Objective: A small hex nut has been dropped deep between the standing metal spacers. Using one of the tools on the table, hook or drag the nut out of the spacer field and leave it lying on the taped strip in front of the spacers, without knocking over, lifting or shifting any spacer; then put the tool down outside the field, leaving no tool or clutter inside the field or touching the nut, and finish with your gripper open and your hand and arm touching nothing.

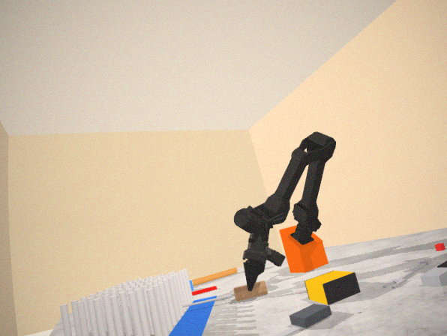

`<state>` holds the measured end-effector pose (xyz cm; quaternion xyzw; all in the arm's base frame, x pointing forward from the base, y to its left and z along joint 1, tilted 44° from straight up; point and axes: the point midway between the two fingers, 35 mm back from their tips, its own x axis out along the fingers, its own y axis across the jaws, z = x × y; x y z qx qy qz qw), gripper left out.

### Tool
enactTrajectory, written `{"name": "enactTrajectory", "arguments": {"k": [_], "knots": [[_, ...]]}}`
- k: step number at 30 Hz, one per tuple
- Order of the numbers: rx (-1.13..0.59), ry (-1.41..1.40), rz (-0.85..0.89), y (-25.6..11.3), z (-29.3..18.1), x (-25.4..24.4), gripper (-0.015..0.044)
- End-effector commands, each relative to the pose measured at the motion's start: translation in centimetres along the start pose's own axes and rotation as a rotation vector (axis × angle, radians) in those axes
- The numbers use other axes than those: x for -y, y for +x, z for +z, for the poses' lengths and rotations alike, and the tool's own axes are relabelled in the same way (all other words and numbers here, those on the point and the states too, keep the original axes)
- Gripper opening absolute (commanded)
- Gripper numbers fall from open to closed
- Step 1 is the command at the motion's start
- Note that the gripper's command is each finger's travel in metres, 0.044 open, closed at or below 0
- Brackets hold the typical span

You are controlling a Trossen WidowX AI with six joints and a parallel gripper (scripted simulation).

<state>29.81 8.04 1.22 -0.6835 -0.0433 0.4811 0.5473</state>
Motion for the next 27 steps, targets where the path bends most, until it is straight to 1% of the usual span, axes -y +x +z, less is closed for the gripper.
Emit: {"name": "enactTrajectory", "arguments": {"k": [1, 27], "knots": [[-0.004, 0.006, 0.002, -0.1, 0.2, 0.0, 0.0], [-0.003, 0.006, 0.002, -0.7, 1.4, 0.0, 0.0]]}}
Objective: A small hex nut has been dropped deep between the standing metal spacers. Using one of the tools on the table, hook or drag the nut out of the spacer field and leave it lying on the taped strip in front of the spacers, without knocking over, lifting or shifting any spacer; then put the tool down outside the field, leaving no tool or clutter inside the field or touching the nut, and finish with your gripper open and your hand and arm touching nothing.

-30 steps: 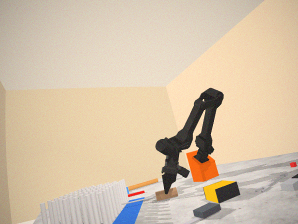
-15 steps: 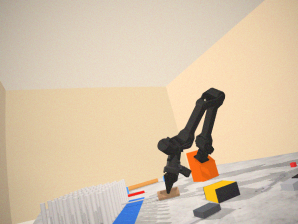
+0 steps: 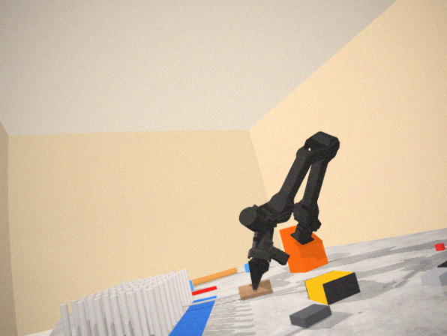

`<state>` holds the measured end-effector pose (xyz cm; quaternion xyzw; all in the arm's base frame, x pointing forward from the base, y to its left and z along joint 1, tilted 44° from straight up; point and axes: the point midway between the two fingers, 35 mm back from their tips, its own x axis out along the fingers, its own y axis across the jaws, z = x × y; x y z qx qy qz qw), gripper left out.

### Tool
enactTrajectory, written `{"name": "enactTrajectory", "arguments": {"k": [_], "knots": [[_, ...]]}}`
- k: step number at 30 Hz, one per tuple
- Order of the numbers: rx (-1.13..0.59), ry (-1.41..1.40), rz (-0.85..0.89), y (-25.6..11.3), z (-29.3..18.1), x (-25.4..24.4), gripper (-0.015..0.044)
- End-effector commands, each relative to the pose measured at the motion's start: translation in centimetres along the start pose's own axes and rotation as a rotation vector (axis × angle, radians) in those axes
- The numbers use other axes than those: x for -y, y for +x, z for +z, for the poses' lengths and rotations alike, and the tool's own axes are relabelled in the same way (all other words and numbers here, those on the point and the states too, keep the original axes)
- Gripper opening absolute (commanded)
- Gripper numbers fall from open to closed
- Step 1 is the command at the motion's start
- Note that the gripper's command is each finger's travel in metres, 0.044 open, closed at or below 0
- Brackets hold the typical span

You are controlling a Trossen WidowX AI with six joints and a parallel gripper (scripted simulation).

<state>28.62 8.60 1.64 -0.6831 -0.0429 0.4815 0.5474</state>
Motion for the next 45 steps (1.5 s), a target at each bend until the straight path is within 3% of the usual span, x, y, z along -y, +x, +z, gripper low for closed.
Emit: {"name": "enactTrajectory", "arguments": {"k": [1, 45], "knots": [[-0.004, 0.005, 0.001, -0.1, 0.2, 0.0, 0.0], [-0.003, 0.004, 0.002, -1.2, 1.1, 0.2, 0.0]]}}
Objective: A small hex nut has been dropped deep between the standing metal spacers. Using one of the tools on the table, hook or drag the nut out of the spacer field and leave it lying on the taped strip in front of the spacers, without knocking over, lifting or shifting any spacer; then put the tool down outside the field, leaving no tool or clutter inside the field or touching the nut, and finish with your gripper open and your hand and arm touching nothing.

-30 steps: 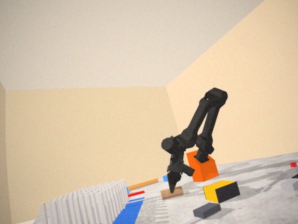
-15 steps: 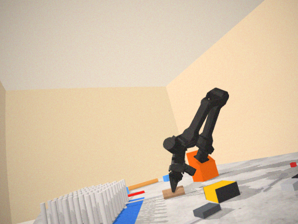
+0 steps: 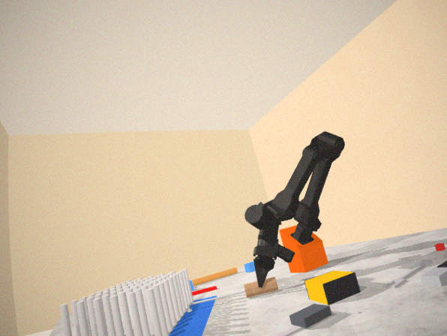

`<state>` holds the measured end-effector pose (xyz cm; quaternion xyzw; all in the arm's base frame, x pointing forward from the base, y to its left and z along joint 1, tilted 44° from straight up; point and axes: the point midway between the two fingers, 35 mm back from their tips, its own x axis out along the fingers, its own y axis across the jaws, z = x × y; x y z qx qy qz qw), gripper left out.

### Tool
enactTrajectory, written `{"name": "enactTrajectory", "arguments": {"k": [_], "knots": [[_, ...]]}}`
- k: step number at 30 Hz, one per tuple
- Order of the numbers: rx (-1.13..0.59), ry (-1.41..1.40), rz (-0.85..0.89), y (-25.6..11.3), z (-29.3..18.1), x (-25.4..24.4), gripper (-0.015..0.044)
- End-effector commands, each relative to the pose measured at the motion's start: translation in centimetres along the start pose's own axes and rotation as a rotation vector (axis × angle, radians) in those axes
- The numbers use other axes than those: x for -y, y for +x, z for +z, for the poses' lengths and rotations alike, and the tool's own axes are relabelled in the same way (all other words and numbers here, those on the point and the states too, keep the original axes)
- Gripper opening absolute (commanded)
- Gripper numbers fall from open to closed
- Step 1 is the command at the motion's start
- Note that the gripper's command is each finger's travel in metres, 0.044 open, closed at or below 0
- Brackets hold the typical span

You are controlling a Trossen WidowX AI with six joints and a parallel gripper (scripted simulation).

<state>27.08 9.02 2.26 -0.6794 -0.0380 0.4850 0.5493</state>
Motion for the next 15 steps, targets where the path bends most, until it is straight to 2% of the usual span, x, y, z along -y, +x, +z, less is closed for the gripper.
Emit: {"name": "enactTrajectory", "arguments": {"k": [1, 15], "knots": [[-0.006, -0.008, -0.007, -0.31, -0.35, 0.32, 0.0], [-0.005, -0.012, -0.008, -1.01, -0.8, 0.71, 0.0]]}}
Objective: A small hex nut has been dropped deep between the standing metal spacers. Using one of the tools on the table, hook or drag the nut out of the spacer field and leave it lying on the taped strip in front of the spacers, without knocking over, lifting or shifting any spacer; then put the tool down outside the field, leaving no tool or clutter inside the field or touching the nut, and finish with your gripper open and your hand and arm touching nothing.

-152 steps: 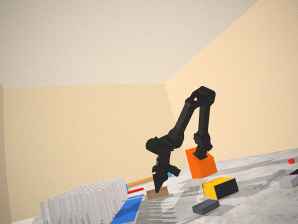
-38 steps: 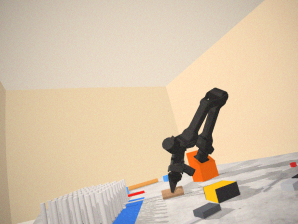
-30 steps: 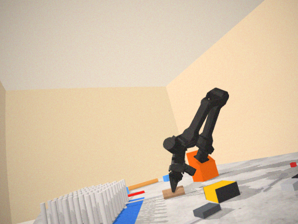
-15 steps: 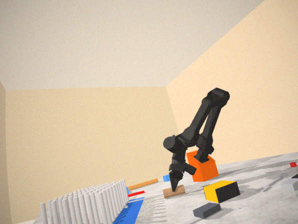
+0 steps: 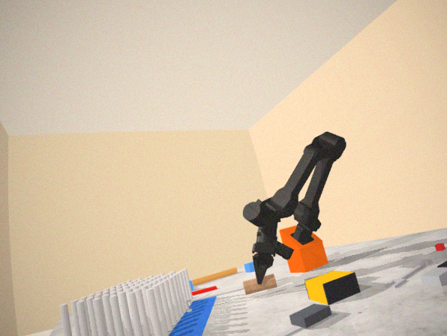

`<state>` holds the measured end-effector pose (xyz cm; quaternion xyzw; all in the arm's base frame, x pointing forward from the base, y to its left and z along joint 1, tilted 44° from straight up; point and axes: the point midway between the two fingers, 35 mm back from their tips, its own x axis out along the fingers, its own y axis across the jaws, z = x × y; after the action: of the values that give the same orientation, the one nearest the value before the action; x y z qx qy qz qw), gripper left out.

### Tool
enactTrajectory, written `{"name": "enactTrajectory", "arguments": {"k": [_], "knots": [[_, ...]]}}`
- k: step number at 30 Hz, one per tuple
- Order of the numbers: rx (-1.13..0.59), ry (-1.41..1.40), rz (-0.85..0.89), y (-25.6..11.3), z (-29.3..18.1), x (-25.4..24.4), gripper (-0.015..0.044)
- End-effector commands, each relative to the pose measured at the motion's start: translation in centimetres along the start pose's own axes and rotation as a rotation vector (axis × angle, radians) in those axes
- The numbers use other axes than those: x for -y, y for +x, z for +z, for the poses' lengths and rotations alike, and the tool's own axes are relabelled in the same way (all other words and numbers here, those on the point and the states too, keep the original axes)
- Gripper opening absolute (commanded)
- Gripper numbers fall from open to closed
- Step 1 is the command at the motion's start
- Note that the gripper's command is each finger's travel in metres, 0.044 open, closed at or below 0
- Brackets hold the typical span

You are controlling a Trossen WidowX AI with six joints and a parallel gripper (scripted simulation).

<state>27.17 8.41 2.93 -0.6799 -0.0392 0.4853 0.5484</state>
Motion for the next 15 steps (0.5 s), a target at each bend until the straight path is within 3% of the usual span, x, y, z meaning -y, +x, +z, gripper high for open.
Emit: {"name": "enactTrajectory", "arguments": {"k": [1, 15], "knots": [[-0.007, -0.009, -0.008, -0.3, -0.4, 0.4, 0.0], [-0.007, -0.008, -0.008, -1.7, 0.9, 0.6, 0.0]]}}
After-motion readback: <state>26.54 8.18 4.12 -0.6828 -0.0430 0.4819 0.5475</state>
